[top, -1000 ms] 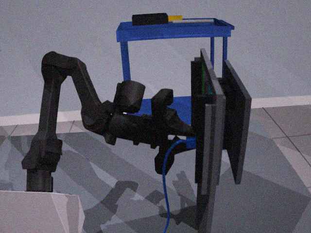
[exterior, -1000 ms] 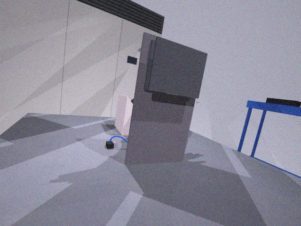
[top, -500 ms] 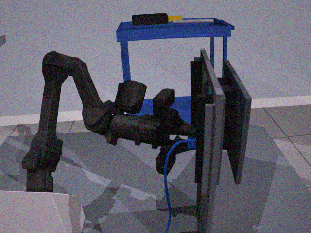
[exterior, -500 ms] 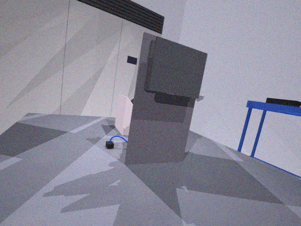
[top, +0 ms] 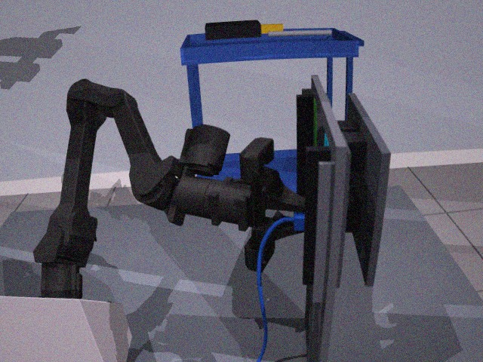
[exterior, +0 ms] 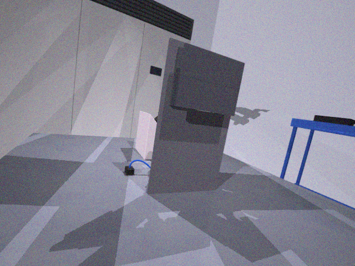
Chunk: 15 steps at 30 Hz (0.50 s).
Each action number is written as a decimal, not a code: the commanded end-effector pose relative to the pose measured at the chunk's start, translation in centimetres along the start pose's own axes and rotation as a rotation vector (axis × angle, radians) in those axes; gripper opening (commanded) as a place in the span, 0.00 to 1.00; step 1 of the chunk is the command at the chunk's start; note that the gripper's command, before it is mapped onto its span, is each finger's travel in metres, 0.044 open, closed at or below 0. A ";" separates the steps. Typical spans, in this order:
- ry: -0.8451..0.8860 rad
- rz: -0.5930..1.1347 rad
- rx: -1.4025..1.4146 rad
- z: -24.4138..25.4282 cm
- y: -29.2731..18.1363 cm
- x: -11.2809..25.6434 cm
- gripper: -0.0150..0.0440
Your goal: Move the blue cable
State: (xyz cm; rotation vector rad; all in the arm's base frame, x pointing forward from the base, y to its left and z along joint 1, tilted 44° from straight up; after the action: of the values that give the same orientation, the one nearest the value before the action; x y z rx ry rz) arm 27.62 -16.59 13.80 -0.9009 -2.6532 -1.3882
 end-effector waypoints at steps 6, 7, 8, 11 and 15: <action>-0.013 -0.002 -0.004 -0.2 0.2 -0.2 0.25; -0.013 -0.002 -0.004 -0.2 0.2 -0.3 0.25; -0.013 -0.002 -0.004 -0.2 0.2 -0.3 0.25; -0.013 -0.002 -0.004 -0.2 0.2 -0.3 0.25; -0.014 -0.002 -0.004 -0.2 0.3 -0.4 0.25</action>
State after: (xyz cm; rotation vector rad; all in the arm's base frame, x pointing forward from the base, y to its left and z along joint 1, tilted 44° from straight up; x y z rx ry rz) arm 27.93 -16.68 13.79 -0.9014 -2.6536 -1.3886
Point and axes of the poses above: the point midway between the two fingers, 35 mm back from their tips, its own x axis back along the fingers, its own z axis across the jaws, y = z × x, the point moved 9 cm from there along x, back along the fingers, and after that the axes turned 9 degrees about -x, right-handed, at the moved point
